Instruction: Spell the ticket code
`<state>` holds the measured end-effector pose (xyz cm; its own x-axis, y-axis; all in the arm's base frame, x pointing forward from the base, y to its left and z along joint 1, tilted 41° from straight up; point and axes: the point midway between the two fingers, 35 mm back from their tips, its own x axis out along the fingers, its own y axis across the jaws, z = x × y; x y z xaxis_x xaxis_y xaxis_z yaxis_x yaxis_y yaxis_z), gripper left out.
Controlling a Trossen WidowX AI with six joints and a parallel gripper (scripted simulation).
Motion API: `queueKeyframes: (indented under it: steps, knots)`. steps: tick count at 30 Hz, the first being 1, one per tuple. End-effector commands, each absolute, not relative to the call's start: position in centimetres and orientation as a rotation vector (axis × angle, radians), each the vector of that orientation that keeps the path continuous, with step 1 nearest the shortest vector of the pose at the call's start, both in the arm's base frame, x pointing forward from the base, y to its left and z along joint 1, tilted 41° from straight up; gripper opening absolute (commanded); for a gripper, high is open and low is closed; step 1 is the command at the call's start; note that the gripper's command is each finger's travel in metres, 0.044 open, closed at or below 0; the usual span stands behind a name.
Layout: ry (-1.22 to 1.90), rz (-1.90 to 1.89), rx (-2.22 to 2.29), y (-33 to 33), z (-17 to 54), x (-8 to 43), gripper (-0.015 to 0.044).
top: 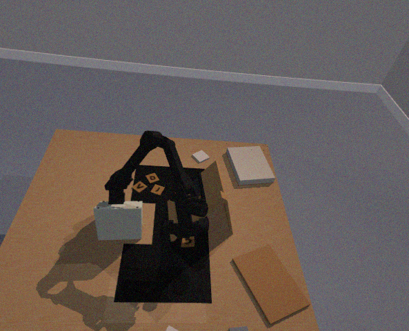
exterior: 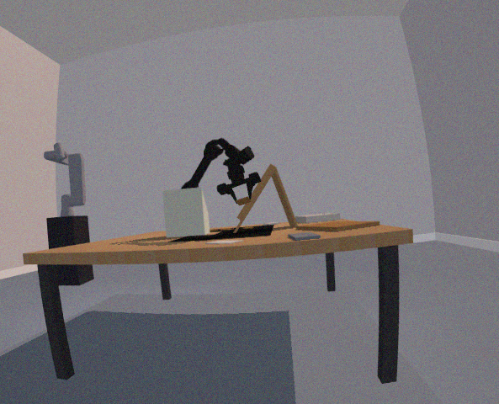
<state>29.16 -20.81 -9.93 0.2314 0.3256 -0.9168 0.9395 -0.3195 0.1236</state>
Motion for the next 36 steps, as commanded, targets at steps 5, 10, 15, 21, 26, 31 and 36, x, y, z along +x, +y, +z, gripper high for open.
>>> queueKeyframes:
  steps: [5, 10, 15, 21, 26, 31, 36]
  knots:
    - [1.067, -1.091, 1.738, -21.9, -7.4, 29.5, 0.0]
    - [1.011, -1.08, 1.703, -22.2, -5.6, 29.9, 0.0]
    - [0.95, -1.059, 1.659, -22.3, -3.5, 30.2, 0.0]
    - [0.88, -1.032, 1.607, -22.1, -0.9, 30.6, 0.0]
    - [0.822, -1.007, 1.564, -21.9, 1.2, 30.8, 0.0]
    - [0.792, -0.975, 1.518, -21.7, 2.6, 31.0, 0.0]
    - [0.781, -0.921, 1.43, -21.9, 4.0, 31.2, 0.0]
